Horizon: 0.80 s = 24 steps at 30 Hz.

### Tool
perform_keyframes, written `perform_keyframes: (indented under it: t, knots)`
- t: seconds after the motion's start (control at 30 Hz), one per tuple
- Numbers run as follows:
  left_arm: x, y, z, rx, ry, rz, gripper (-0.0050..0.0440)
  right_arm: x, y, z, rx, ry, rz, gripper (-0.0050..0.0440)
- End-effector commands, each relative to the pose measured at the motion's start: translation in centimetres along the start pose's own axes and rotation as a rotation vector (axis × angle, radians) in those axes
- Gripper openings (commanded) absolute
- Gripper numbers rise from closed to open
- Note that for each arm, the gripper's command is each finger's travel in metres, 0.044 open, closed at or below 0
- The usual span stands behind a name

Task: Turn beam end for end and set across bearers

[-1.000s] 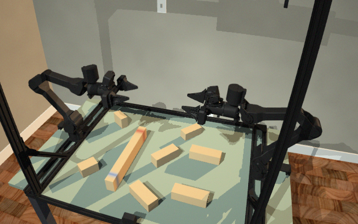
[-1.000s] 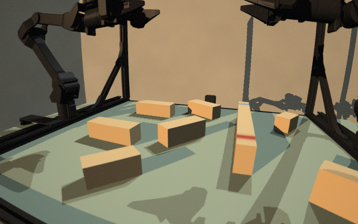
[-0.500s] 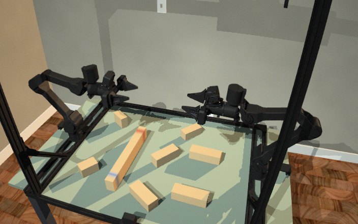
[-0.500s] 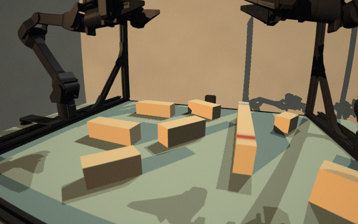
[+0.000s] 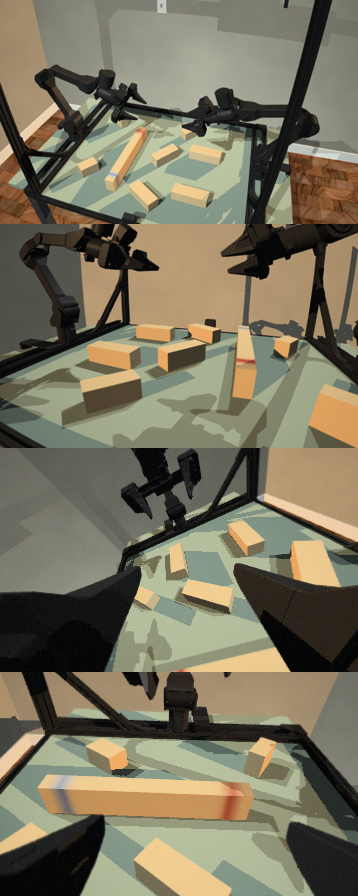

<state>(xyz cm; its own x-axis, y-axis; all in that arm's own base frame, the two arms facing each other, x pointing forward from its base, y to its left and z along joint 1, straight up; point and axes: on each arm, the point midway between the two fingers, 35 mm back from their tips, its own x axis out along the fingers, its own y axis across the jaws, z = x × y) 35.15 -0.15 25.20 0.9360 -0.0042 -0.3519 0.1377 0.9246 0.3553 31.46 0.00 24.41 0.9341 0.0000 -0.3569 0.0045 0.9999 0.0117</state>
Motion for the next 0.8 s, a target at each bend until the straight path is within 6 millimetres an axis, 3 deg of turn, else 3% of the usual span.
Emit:
perform_keyframes:
  t: [0.0, 0.23, 0.5, 0.57, 0.77]
  knots:
    - [0.7, -0.2, -0.5, 0.061, 0.050, -0.024, 0.0410, 0.1, 0.0, -0.5, 0.005, 0.050, -0.001, 0.0440]
    - [2.7, -1.7, -3.8, 0.294, 0.255, -0.156, 0.0410, -0.3, -0.1, -4.7, 0.014, 0.292, -0.006, 0.0440]
    - [3.9, -3.4, -7.5, 0.550, 0.451, -0.366, 0.0410, -2.1, -0.1, -9.0, 0.024, 0.568, -0.014, 0.0440]
    - [3.9, -3.4, -7.5, 0.550, 0.451, -0.366, 0.0410, -2.1, -0.1, -9.0, 0.024, 0.568, -0.014, 0.0440]
    - [4.1, -4.6, -10.2, 0.729, 0.568, -0.562, 0.0410, -4.4, -0.1, -11.7, 0.031, 0.775, -0.022, 0.0440]
